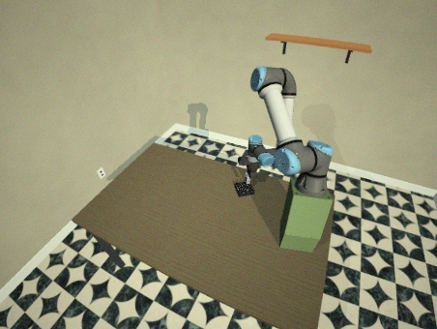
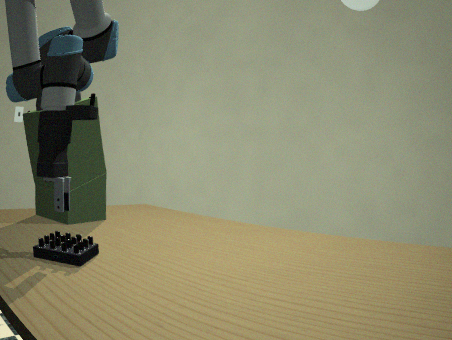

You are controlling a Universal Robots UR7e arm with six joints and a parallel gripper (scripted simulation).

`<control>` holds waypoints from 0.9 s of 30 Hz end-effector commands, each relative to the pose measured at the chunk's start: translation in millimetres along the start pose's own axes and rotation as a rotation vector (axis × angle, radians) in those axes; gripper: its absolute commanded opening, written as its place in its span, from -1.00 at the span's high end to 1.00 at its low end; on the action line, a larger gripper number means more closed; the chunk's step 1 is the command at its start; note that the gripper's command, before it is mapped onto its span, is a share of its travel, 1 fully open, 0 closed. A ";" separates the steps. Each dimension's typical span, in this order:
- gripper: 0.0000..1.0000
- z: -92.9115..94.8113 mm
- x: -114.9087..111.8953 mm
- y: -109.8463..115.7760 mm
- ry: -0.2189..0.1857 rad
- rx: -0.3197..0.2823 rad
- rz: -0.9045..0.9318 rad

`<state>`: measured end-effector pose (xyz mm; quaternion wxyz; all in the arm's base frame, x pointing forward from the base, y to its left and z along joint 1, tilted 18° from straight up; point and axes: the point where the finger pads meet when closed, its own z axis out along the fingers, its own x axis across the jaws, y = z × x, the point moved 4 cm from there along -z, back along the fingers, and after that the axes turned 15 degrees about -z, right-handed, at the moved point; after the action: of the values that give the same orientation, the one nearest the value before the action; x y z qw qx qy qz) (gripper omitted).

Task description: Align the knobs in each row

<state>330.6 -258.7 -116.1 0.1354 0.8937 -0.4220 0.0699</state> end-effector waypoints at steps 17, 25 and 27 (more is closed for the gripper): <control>0.07 2.8 0.9 0.6 0.002 0.000 0.001; 0.07 7.6 1.5 1.0 0.003 0.000 0.001; 0.07 9.6 1.5 1.0 0.003 0.000 0.001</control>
<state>330.3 -259.8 -121.1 0.1351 0.8939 -0.4216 0.0695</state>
